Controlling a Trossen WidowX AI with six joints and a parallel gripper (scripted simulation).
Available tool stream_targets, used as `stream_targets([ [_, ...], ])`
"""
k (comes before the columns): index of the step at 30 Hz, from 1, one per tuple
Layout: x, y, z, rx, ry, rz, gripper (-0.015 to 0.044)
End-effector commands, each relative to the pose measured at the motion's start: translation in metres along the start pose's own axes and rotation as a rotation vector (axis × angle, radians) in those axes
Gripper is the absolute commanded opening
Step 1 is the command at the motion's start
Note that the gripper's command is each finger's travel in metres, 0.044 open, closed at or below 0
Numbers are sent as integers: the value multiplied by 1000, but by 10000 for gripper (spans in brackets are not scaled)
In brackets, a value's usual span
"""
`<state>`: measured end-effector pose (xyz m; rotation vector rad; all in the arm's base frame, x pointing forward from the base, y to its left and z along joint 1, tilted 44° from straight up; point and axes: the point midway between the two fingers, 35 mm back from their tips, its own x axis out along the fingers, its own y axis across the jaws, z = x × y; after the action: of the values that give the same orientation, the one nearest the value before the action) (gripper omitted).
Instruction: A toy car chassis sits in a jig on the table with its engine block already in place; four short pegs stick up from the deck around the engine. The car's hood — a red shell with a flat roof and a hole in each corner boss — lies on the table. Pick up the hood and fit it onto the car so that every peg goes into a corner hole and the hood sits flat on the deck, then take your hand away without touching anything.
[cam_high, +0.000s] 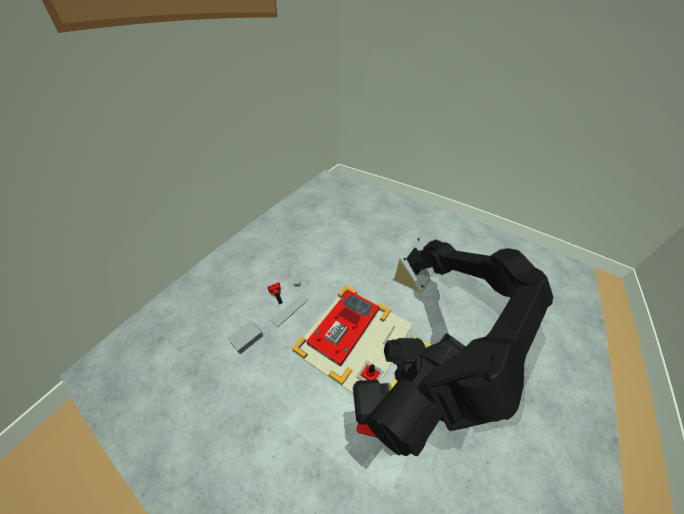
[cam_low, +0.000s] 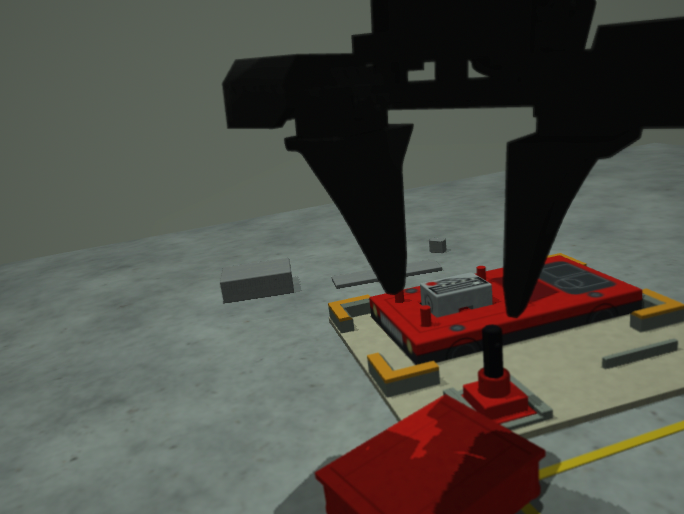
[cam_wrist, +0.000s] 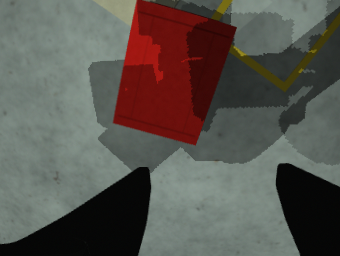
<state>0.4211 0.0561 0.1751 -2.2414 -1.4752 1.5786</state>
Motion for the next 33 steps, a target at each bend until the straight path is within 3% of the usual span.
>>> stream_targets([
  [1, 8, 4, 3, -278, -8, -11, 368],
  [4, 10, 6, 4, -449, -9, -14, 440],
  [33, 34, 21, 14, -2102, 12, -51, 440],
])
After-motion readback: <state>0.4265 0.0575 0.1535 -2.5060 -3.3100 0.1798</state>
